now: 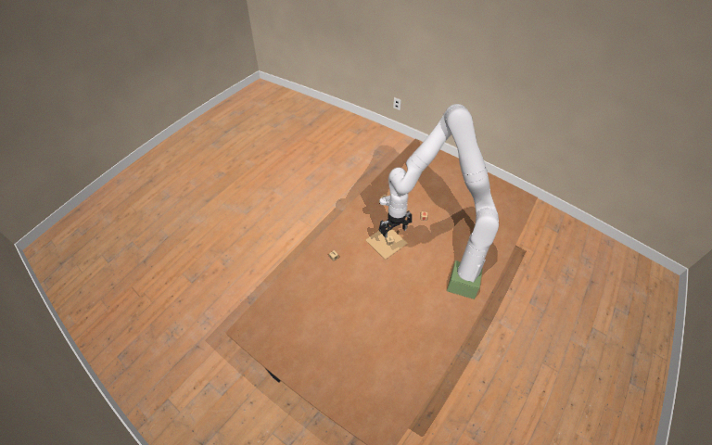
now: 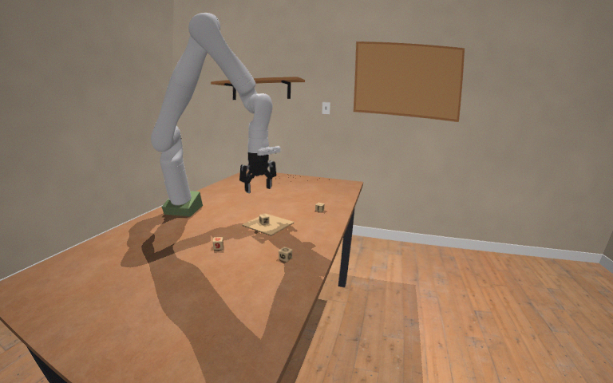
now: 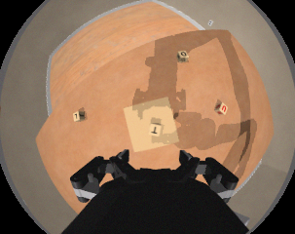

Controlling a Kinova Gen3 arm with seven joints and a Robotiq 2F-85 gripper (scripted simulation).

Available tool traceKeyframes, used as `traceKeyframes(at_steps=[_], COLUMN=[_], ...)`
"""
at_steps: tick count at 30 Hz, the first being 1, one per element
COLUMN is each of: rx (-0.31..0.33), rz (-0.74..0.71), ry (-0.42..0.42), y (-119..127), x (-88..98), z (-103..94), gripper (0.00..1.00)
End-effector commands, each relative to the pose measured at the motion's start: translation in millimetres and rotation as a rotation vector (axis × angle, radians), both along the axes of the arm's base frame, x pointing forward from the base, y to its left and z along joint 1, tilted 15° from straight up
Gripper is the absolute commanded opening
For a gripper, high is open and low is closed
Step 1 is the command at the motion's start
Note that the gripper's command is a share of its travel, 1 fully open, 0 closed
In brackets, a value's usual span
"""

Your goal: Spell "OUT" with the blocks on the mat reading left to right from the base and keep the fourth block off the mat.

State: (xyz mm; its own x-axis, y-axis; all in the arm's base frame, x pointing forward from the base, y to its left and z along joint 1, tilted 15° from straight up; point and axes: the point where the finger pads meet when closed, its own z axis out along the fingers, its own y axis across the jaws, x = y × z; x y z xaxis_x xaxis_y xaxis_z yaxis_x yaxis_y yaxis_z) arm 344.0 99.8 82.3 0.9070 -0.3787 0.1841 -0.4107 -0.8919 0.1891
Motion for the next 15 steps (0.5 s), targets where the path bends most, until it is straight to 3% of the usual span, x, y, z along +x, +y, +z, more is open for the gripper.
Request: traceKeyframes(at_steps=[1, 15], rx=[0.001, 0.002], rz=[-0.005, -0.005], ry=[-0.002, -0.002], y=[-0.9, -7.0], x=[1.6, 14.5], z=[0.4, 3.1], gripper=[1.0, 1.0])
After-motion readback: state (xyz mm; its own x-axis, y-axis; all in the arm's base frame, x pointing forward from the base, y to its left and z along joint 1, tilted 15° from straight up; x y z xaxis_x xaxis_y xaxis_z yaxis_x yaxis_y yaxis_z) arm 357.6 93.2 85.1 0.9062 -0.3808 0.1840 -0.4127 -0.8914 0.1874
